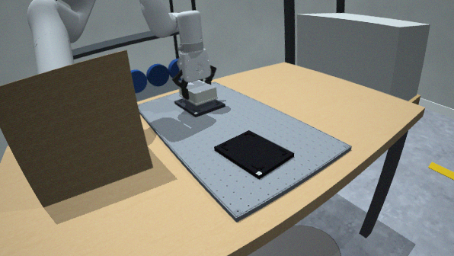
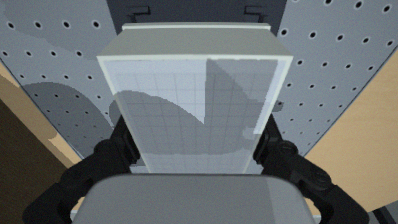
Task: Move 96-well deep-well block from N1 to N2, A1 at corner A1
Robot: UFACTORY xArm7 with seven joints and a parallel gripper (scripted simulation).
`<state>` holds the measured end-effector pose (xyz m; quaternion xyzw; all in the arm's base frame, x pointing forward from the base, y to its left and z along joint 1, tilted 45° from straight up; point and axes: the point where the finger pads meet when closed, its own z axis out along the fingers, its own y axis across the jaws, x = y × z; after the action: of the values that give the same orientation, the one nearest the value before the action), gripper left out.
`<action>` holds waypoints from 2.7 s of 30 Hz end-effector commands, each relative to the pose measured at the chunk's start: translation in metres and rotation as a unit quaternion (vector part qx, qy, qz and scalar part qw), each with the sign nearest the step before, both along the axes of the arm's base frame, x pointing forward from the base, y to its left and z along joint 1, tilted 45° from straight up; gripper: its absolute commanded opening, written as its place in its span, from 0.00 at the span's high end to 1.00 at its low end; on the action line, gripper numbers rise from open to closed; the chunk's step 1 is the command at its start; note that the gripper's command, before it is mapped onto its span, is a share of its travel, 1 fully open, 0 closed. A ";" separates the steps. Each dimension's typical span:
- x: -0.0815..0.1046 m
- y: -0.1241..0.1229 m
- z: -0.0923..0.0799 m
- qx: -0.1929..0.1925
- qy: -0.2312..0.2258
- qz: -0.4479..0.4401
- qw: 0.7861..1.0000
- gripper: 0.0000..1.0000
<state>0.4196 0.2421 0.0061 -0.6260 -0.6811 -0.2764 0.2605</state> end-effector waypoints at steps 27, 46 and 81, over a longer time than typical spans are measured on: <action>0.002 -0.023 0.022 0.000 -0.001 -0.001 1.000 1.00; 0.002 -0.043 0.042 0.000 -0.001 -0.002 1.000 1.00; -0.002 -0.085 0.014 0.000 -0.019 0.016 1.000 1.00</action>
<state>0.4167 0.1660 0.0271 -0.6089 -0.6965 -0.2825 0.2536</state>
